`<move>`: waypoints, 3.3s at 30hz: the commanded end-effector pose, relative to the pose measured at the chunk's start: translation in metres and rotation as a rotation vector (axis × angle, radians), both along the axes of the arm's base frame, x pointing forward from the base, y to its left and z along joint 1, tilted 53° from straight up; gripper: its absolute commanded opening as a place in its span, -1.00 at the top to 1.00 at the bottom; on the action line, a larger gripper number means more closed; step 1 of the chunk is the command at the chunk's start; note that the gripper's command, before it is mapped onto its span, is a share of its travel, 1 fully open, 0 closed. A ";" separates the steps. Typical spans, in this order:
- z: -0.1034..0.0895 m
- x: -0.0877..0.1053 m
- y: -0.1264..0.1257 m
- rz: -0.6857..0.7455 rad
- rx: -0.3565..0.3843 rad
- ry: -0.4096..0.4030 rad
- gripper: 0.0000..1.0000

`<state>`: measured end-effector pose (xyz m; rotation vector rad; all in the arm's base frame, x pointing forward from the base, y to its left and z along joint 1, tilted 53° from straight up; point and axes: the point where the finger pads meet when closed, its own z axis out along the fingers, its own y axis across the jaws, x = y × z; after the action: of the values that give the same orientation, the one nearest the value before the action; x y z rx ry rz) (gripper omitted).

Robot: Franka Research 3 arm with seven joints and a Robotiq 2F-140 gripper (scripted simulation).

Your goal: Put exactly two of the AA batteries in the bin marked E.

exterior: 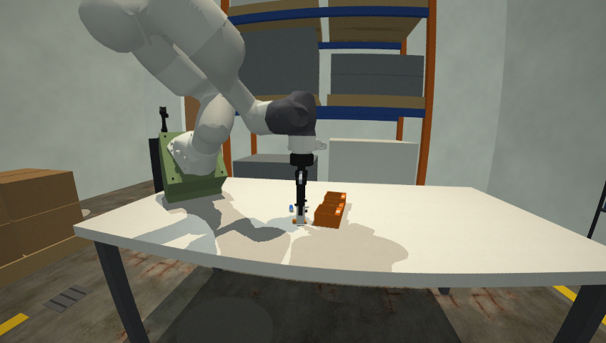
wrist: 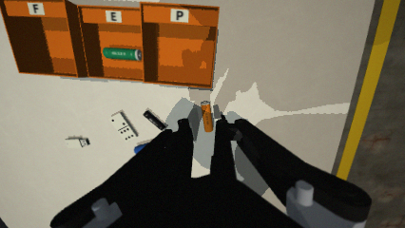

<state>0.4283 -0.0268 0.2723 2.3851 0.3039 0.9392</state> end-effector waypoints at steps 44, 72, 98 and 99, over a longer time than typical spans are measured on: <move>-0.002 0.000 -0.002 -0.007 0.018 -0.016 0.89; 0.028 -0.035 0.018 -0.007 0.018 -0.016 0.89; 0.034 -0.042 0.022 -0.007 0.018 -0.016 0.89; 0.034 -0.042 0.022 -0.007 0.018 -0.016 0.89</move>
<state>0.3876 -0.0046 0.3065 2.3966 0.2742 0.9659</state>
